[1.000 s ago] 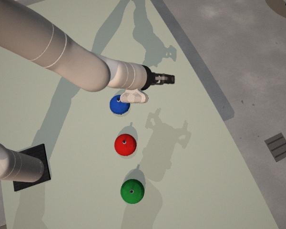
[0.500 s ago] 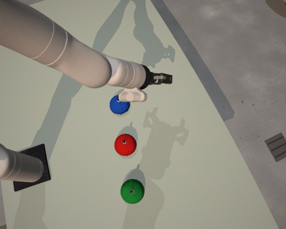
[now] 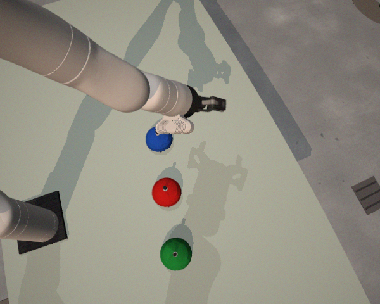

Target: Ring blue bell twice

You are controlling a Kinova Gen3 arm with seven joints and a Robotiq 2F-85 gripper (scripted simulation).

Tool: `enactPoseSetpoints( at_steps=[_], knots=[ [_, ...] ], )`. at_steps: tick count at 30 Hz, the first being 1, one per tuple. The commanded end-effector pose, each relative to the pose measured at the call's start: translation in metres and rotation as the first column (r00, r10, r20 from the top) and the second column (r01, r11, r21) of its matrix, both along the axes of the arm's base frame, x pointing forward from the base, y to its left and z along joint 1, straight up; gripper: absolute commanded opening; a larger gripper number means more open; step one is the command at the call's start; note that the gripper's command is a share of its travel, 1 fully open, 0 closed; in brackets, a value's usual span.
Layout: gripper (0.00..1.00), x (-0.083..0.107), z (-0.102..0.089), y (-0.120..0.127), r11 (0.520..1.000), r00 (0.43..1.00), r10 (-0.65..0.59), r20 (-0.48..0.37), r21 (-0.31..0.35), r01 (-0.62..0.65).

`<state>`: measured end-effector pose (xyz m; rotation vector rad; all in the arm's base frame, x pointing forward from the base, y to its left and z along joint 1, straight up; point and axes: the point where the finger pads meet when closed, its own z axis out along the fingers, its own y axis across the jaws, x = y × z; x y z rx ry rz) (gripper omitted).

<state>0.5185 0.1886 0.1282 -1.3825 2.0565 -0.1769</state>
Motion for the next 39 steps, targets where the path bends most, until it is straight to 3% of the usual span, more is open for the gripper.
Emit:
enactPoseSetpoints(
  at_steps=[1,39],
  knots=[
    [1.0,0.0,0.002,0.0,1.0,1.0,0.003,-0.004,-0.003,-0.003],
    [1.0,-0.018,-0.008,0.005,0.998,0.995,0.041,-0.091,-0.045,-0.046]
  ],
)
